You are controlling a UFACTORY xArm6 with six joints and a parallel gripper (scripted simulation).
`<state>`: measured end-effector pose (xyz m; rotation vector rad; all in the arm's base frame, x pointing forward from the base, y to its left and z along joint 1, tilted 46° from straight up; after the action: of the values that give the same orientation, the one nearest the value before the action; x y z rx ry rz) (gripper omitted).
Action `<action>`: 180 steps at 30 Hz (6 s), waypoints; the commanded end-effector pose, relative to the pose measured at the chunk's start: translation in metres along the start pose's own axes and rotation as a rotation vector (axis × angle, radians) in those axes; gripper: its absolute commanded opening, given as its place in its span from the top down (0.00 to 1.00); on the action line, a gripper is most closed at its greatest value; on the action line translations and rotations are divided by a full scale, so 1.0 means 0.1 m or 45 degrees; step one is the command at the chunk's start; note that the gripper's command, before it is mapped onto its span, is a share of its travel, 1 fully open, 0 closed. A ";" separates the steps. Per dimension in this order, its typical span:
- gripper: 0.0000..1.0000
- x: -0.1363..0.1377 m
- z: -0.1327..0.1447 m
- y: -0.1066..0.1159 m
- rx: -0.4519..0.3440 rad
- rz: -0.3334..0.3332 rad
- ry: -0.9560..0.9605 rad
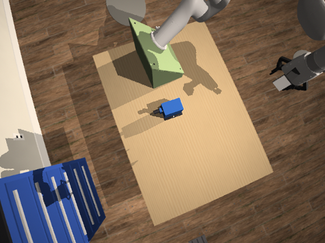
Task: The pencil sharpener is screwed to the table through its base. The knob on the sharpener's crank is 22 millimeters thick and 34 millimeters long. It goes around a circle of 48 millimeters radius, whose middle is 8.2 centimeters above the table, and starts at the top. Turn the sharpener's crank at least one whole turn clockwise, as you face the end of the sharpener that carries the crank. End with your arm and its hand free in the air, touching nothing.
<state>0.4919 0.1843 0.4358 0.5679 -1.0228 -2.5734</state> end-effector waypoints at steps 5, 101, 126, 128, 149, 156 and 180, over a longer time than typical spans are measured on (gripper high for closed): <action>0.00 0.00 0.00 0.01 0.002 -0.004 0.001; 1.00 3.21 -4.89 -1.55 -0.015 -0.011 -0.378; 1.00 3.21 -4.89 -1.55 -0.015 -0.011 -0.378; 1.00 3.21 -4.89 -1.55 -0.015 -0.011 -0.378; 0.46 3.21 -4.89 -1.55 -0.015 -0.011 -0.378; 0.46 3.21 -4.89 -1.55 -0.015 -0.011 -0.378; 0.46 3.21 -4.89 -1.57 -0.016 -0.011 -0.378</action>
<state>0.4179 -0.1252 -0.0792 0.1854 -1.0901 -2.7238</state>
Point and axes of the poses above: the point where the finger pads meet when closed, its own y axis back along the fingers, its own x axis across the jaws, z = x × y, the point moved 3 cm from there along y, back along the fingers, and after that the axes turned 8 degrees about y, right-handed, at the moved point
